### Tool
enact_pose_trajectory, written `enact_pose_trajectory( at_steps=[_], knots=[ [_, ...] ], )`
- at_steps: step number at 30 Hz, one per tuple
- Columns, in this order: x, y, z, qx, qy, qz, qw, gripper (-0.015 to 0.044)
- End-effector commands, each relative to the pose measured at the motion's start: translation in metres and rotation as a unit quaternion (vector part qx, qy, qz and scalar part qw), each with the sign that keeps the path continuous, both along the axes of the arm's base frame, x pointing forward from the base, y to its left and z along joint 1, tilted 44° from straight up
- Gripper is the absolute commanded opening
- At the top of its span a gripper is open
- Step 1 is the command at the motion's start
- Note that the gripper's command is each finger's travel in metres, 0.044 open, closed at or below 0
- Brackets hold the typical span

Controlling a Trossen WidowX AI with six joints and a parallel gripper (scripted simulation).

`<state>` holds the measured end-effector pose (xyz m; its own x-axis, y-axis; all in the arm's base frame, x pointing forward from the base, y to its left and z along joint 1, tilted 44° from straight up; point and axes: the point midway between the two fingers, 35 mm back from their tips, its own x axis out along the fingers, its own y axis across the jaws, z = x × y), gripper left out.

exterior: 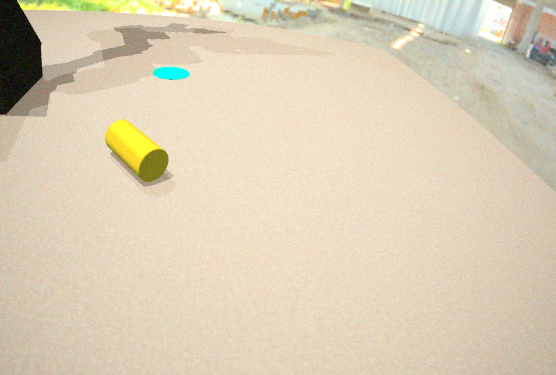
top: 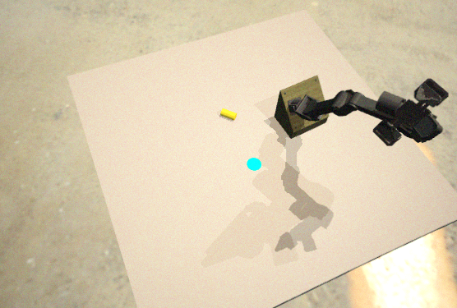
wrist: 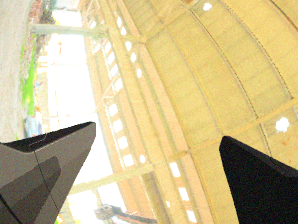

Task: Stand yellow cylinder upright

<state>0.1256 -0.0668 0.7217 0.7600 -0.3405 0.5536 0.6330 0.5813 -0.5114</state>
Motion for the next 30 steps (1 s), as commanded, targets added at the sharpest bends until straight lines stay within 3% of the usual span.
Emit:
enact_pose_trajectory(
  at_steps=[1,4,15,30],
  knots=[
    [-0.001,0.001,0.001,-0.003,-0.001,-0.003,1.0,0.0374],
    [-0.016,0.01,0.011,-0.045,-0.017,-0.044,0.998,0.0309],
    [-0.075,0.079,0.045,-0.237,-0.075,-0.243,0.938,0.0309],
    [-0.093,0.219,0.051,-0.466,-0.117,-0.483,0.732,0.0309]
  ],
)
